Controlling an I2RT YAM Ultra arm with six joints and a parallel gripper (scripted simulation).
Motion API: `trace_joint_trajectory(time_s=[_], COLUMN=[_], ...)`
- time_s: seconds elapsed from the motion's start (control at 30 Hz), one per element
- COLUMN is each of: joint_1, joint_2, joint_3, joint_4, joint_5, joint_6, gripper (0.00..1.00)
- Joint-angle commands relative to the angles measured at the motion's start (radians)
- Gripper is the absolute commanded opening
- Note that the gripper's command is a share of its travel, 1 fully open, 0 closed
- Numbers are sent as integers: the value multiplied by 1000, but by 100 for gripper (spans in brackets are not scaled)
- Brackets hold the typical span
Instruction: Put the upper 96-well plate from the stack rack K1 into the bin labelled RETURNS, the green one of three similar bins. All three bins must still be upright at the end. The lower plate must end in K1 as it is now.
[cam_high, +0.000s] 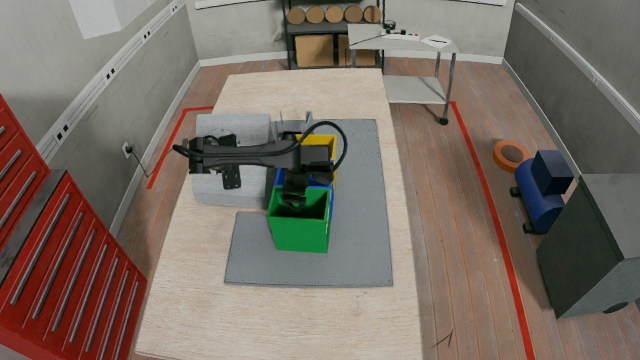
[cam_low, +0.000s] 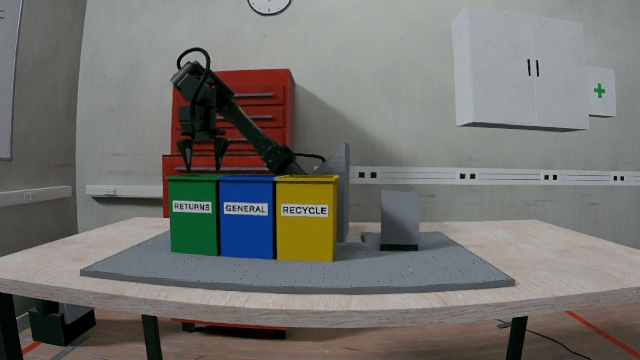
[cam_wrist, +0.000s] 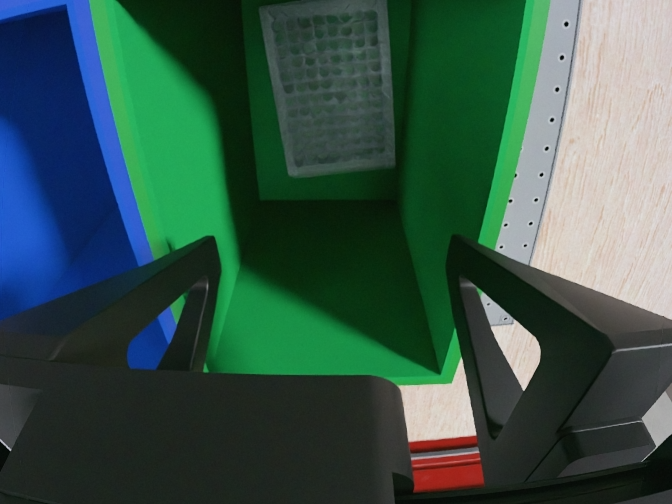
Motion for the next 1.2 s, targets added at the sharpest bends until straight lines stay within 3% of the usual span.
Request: trace_joint_trajectory(time_s=[0.0, 0.4, 1.17], joint_1=[40, 86, 86], joint_2=[8, 31, 21], joint_3=[49, 128, 132], joint_4=[-47, -139, -143], joint_5=[-10, -16, -12], joint_6=[32, 96, 99], gripper=[82, 82, 82])
